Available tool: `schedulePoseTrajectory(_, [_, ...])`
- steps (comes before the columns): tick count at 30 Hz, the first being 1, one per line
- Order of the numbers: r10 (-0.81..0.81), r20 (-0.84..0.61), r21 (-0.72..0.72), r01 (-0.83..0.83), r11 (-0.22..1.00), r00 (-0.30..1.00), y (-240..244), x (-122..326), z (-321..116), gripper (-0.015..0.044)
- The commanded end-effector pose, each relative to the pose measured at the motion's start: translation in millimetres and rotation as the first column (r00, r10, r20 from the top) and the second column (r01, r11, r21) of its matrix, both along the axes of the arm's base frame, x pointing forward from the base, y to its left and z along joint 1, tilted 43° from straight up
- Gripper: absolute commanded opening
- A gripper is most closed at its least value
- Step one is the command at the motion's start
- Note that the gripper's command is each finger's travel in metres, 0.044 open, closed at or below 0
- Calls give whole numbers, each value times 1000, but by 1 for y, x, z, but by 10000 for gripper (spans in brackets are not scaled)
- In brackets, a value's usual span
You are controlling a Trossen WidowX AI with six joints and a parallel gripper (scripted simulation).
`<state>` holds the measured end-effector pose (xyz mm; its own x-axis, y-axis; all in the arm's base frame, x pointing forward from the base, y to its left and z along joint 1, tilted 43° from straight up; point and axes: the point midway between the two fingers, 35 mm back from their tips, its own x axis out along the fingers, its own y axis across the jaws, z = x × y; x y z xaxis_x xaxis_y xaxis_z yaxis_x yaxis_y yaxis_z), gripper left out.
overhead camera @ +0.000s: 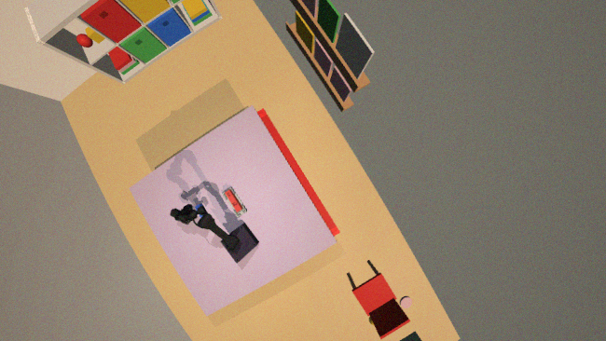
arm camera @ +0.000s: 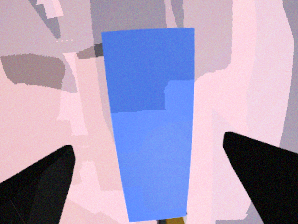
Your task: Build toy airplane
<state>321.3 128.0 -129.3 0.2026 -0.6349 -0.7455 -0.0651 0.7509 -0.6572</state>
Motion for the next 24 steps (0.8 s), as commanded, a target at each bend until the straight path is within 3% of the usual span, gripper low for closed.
schedulePoseTrajectory(1, [1, -7, -11, -1, 1000, 1000, -7, -1, -6, 440])
schedulePoseTrajectory(15, [2, -7, -12, -2, 1000, 1000, -21, 3, -20, 440])
schedulePoseTrajectory(24, [2, -7, -12, -2, 1000, 1000, -21, 3, -20, 204])
